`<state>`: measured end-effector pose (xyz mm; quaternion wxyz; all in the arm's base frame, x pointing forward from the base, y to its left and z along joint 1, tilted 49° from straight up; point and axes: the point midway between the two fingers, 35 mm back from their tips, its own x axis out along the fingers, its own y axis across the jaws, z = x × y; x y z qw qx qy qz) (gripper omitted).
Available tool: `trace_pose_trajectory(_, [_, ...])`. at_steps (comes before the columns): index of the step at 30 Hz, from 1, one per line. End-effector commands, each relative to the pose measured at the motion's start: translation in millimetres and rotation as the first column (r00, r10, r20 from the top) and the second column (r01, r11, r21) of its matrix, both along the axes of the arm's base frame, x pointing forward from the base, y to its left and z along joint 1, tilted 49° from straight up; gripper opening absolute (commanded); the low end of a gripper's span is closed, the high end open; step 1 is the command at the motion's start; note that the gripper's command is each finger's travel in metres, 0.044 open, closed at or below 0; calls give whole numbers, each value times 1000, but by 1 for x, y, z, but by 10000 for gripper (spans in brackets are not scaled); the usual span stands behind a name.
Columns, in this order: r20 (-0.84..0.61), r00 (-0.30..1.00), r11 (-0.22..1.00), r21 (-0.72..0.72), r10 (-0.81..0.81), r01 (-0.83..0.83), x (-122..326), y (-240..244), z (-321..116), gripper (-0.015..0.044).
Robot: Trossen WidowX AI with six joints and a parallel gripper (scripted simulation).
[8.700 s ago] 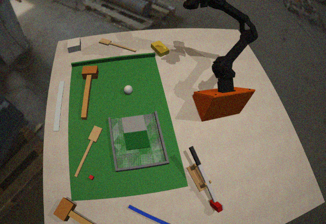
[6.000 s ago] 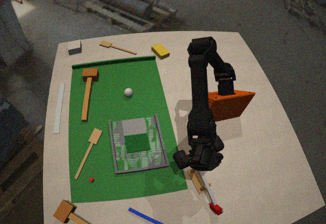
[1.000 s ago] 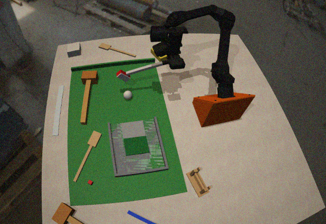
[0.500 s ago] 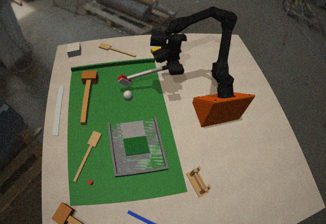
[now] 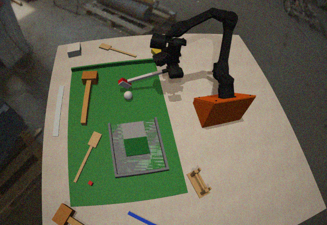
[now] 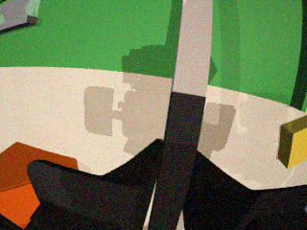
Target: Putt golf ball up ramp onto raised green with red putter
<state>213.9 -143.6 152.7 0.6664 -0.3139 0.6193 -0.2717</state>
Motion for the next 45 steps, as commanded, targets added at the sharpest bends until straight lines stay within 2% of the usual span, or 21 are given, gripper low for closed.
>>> trace_pose_trajectory(1, [2, 1000, 1000, 3, 4, -4, 1, -5, -5, 0])
trace_pose_trajectory(34, [-2, 1000, 1000, -3, -4, 4, 1, -26, 11, 0])
trace_pose_trajectory(45, [-3, 1000, 1000, 16, 2, -2, 2, 53, -81, 0])
